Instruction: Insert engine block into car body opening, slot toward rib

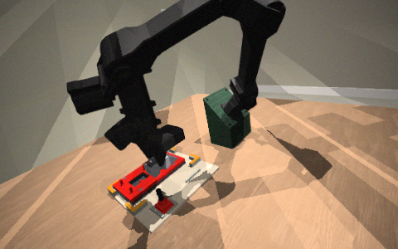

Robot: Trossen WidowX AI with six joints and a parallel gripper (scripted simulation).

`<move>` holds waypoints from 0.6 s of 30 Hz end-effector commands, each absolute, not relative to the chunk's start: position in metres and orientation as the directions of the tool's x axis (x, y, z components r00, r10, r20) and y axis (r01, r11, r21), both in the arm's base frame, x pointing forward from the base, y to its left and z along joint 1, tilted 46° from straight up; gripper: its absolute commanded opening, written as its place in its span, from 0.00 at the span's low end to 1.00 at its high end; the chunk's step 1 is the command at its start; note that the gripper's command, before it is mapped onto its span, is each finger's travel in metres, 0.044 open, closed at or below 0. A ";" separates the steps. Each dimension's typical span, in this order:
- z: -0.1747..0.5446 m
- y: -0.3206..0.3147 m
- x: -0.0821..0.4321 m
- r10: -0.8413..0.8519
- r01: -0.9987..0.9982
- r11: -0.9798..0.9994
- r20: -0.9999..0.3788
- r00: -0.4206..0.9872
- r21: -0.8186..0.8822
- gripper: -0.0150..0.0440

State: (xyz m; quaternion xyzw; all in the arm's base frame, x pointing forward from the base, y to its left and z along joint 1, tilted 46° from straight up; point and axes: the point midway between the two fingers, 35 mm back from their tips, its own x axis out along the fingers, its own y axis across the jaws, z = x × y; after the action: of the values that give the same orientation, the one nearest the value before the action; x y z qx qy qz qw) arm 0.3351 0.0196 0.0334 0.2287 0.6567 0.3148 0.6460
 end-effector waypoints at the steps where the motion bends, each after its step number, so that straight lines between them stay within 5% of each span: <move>1: 0.021 0.014 0.340 0.704 -0.112 0.700 -0.708 -0.062 0.706 0.25; 18: -0.027 -0.006 0.352 0.705 -0.116 0.698 -0.707 -0.061 0.706 0.25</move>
State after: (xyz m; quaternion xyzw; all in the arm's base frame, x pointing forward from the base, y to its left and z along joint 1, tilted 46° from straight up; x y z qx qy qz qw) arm 0.3497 -0.0020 -0.0176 0.2271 0.6558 0.3162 0.6468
